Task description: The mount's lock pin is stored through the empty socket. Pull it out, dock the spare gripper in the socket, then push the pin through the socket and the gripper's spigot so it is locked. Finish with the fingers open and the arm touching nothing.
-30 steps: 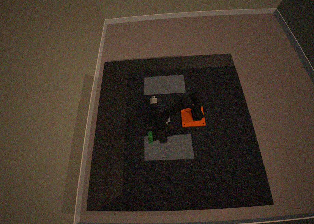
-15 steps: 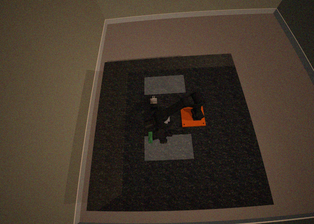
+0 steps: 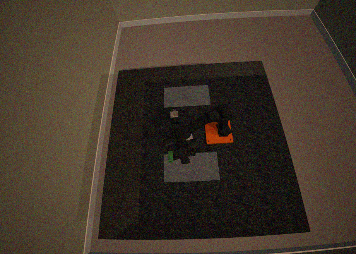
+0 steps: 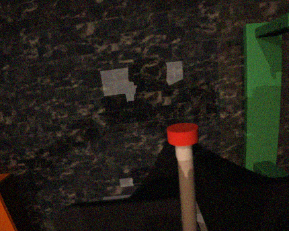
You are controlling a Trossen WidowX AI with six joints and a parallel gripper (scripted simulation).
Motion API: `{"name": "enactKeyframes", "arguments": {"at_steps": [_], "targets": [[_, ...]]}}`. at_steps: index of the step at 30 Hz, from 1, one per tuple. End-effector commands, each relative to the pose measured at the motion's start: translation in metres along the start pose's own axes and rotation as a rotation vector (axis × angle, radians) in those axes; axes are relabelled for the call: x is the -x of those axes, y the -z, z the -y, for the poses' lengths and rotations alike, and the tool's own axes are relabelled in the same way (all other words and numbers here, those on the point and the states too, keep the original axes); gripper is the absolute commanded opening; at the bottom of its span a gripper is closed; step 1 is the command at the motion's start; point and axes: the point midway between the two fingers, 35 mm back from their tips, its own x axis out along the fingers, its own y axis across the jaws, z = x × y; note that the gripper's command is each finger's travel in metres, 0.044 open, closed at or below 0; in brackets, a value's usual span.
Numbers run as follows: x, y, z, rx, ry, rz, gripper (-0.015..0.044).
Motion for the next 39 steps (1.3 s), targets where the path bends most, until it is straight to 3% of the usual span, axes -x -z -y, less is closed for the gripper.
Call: {"name": "enactKeyframes", "arguments": {"at_steps": [1, 39], "targets": [[0.001, -0.004, 0.001, -0.003, 0.000, 0.005, 0.0000], [-0.002, -0.034, 0.001, -0.005, -0.006, -0.001, 0.0000]]}}
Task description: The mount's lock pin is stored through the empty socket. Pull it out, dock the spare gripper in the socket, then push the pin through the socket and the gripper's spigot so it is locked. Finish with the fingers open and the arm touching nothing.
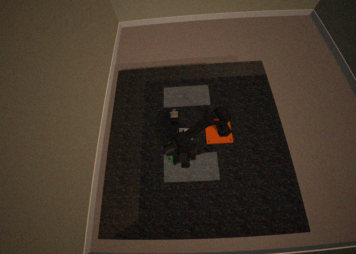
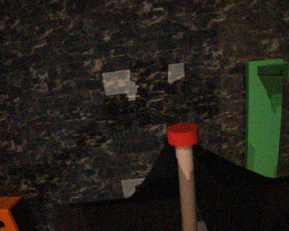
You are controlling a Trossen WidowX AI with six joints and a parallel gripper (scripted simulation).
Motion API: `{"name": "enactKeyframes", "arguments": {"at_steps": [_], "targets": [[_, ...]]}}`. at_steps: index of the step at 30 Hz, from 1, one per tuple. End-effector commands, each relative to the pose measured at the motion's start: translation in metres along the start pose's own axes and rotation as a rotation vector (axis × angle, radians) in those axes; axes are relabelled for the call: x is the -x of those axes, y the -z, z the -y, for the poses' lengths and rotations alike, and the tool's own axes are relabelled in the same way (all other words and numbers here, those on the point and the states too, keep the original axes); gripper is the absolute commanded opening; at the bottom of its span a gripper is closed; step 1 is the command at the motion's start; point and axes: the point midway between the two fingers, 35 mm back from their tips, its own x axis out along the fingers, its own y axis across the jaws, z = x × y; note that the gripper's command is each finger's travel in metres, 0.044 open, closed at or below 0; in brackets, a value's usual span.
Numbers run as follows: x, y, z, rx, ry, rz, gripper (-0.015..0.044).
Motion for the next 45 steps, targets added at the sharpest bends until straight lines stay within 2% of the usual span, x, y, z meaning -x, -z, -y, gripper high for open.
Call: {"name": "enactKeyframes", "arguments": {"at_steps": [1, 34, 45], "targets": [[0.001, -0.004, 0.001, -0.004, 0.002, -0.004, 0.0000], [0.005, -0.031, 0.001, -0.006, -0.015, -0.008, 0.0000], [0.023, -0.032, -0.001, -0.001, -0.024, -0.007, 0.0000]]}}
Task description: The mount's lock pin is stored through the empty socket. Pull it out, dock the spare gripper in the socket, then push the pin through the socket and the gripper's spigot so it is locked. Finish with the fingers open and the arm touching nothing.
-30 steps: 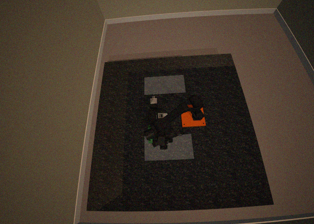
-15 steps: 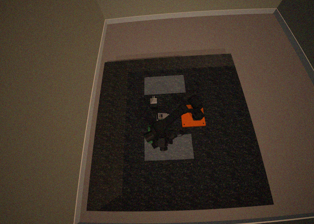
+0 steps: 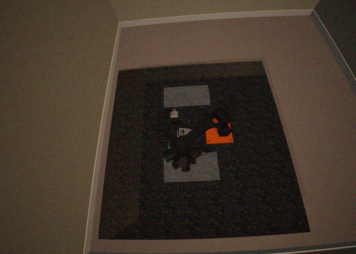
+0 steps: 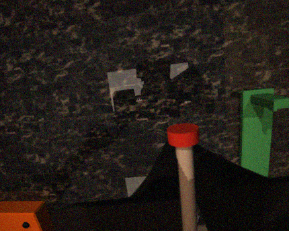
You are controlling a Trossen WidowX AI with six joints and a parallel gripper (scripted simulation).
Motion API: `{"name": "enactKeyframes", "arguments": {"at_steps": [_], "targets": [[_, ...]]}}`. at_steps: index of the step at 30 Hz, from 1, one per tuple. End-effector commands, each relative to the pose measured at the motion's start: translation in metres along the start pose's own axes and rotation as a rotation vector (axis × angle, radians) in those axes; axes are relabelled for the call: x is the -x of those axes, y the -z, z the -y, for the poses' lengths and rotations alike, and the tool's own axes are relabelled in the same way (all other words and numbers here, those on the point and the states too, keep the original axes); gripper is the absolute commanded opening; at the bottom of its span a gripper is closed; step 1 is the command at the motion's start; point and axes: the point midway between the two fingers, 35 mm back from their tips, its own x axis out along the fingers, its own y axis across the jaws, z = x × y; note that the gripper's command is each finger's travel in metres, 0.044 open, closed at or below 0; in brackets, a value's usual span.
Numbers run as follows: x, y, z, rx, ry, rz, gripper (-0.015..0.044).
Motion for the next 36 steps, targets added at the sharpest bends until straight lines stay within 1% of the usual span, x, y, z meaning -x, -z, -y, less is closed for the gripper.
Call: {"name": "enactKeyframes", "arguments": {"at_steps": [1, 6, 7, 9, 14, 36], "targets": [[0.009, -0.001, 0.000, 0.000, 0.001, 0.000, 0.0000], [0.016, -0.002, -0.001, 0.000, -0.002, -0.001, 0.0000], [0.010, -0.001, -0.001, 0.001, -0.003, -0.002, 0.0011], [0.010, -0.001, -0.001, 0.001, -0.003, -0.002, 0.0000], [0.010, -0.002, 0.001, 0.000, -0.003, -0.002, 0.0000], [0.017, -0.035, 0.057, -0.015, 0.004, 0.007, 0.0000]]}}
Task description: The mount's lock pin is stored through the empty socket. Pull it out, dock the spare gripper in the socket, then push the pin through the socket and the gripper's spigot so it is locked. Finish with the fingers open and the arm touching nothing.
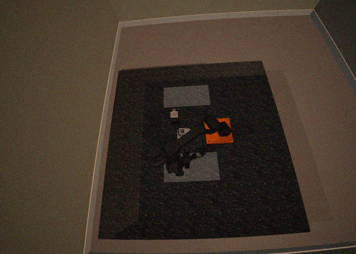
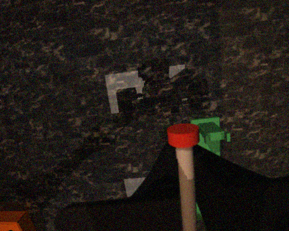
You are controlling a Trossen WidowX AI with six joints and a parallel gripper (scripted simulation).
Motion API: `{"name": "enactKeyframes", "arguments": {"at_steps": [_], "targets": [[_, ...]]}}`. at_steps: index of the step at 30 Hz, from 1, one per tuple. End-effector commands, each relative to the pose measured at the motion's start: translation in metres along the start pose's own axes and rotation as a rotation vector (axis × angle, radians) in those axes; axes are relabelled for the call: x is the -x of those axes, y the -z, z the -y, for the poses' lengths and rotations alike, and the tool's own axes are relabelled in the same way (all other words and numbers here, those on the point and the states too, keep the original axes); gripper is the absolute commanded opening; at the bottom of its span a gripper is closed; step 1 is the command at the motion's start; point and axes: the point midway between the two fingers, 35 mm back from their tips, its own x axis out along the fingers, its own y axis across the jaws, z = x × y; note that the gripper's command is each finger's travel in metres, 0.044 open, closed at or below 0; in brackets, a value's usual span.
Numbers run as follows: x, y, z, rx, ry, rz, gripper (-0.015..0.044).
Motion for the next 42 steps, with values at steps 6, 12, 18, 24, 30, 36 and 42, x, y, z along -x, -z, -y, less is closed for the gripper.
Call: {"name": "enactKeyframes", "arguments": {"at_steps": [6, 12, 18, 24, 30, 36, 42], "targets": [[0.002, -0.012, 0.020, -0.006, 0.001, 0.003, 0.0000], [0.002, -0.019, 0.032, -0.006, 0.001, 0.001, 0.0000], [0.001, -0.024, 0.040, -0.007, 0.001, 0.000, 0.0000], [-0.006, -0.023, 0.040, -0.006, 0.001, 0.000, 0.0000], [-0.015, -0.022, 0.041, -0.006, 0.002, 0.001, 0.0000], [-0.024, -0.021, 0.041, -0.006, 0.003, 0.002, 0.0000], [-0.032, -0.020, 0.042, -0.006, 0.005, 0.002, 0.0000]]}}
